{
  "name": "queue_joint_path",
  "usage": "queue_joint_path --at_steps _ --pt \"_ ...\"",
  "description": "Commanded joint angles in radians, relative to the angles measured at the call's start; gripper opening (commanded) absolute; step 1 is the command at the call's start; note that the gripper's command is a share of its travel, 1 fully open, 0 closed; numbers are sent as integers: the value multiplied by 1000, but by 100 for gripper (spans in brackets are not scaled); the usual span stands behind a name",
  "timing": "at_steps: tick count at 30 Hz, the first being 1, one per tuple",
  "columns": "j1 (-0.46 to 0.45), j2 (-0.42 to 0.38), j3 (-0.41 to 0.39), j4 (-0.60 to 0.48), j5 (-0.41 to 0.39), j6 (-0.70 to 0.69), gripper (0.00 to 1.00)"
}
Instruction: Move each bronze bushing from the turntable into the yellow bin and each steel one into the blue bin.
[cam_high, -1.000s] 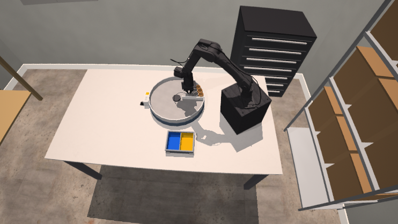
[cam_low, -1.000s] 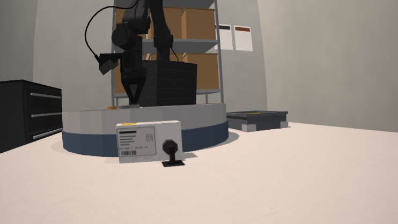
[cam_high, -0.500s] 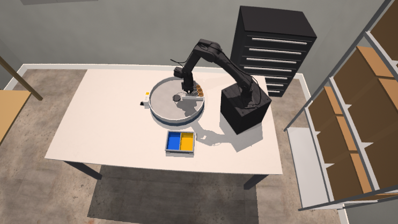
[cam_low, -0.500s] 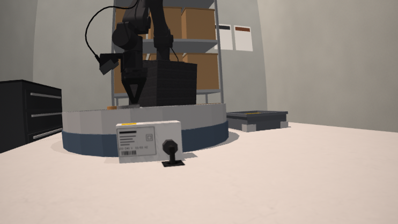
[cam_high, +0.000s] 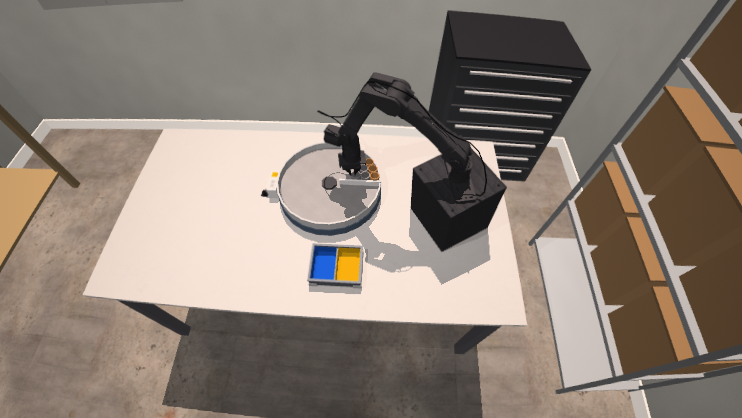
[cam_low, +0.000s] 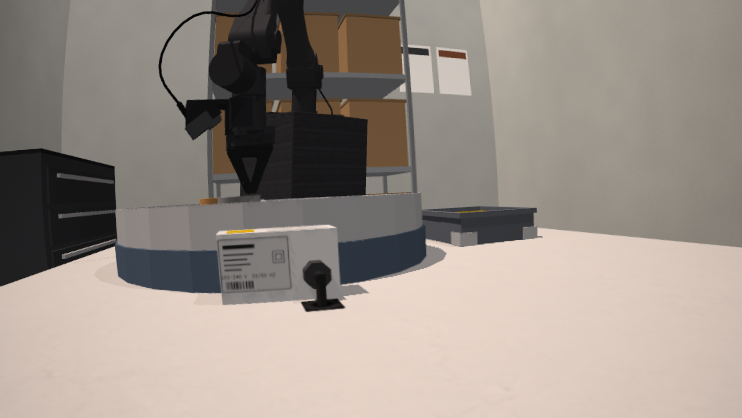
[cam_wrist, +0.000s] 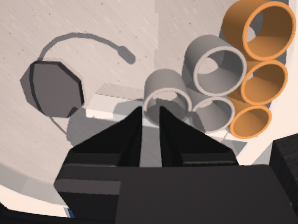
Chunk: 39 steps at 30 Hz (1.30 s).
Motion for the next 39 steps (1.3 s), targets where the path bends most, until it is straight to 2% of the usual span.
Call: queue_joint_path --at_steps 1,22,23,39 --pt "3 -26 27 -10 11 6 14" --pt "2 -13 36 -18 11 5 14" --pt "2 -12 12 -19 11 5 14" --pt "2 -12 11 -15 11 5 14"
